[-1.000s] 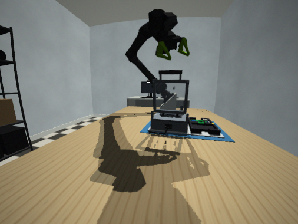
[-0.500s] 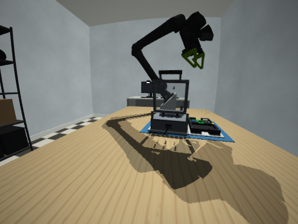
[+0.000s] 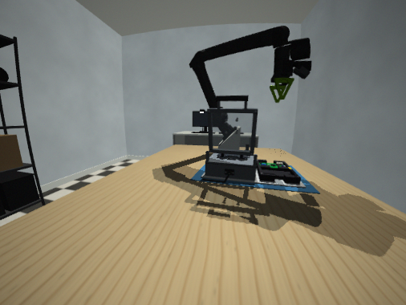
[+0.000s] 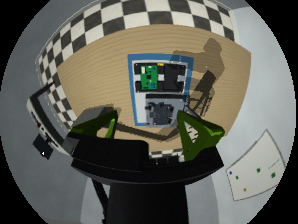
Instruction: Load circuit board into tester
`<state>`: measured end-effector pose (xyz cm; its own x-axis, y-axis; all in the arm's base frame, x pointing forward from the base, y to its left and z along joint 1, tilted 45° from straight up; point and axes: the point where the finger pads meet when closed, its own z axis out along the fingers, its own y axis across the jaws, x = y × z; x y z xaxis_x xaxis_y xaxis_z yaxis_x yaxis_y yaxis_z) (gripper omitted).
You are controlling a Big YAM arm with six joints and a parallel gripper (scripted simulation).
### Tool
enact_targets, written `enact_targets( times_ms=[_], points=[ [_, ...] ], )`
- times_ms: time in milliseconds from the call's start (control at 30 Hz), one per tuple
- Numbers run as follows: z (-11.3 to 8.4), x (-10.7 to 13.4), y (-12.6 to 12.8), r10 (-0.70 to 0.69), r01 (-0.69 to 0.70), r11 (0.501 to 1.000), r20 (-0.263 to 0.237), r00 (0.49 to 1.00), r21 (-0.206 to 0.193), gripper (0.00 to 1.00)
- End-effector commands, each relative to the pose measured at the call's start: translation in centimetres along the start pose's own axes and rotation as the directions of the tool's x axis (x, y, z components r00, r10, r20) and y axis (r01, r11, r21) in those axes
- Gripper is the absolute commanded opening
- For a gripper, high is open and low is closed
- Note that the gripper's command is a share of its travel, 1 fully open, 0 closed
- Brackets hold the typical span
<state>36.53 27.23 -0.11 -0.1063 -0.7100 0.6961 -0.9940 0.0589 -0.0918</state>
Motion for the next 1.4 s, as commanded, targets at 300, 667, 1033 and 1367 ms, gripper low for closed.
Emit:
enact_targets(
  times_ms=[300,667,1033,1367],
  points=[
    [-3.85,0.68,-2.06,0.004,-0.006,0.999,0.056,0.998,0.04,0.92],
    [-3.26,0.6,-2.07,0.004,-0.005,1.0,0.048,0.999,0.031,0.92],
    [-3.05,0.55,-2.03,0.003,-0.004,1.0,0.044,0.999,0.028,0.92],
    [-3.0,0.54,-2.03,0.003,-0.004,1.0,0.044,0.999,0.028,0.92]
  ],
)
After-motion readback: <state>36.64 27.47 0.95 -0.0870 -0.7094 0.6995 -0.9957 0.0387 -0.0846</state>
